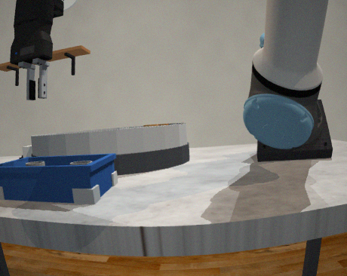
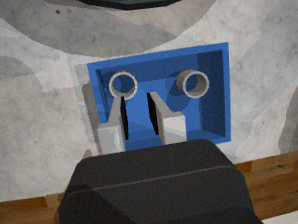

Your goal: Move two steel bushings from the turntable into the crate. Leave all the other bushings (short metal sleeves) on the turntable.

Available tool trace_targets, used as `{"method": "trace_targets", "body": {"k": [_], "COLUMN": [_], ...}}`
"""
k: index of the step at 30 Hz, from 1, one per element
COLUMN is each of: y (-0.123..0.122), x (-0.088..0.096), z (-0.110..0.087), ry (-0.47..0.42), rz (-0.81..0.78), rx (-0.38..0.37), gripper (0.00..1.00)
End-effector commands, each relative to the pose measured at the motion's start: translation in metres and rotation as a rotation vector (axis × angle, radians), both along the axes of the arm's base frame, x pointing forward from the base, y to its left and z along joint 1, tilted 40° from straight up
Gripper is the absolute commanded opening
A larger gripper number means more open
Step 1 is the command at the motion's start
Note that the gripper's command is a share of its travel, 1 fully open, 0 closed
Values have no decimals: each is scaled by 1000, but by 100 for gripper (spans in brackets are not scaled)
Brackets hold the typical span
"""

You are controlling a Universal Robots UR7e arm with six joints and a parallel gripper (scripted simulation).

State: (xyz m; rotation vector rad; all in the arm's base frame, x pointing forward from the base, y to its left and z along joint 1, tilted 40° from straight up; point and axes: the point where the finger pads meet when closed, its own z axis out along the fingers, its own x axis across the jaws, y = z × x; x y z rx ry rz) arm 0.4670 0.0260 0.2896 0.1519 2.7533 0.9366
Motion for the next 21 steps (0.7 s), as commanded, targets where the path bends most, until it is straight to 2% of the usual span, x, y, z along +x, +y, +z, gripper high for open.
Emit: {"method": "trace_targets", "body": {"k": [1,14,15,21], "y": [0,0,0,0], "x": [0,0,0,0], "z": [0,0,0,0], "ry": [-1,-1,-1,-1], "rz": [0,0,0,0], "rx": [0,0,0,0], "gripper": [47,47,100,100]}}
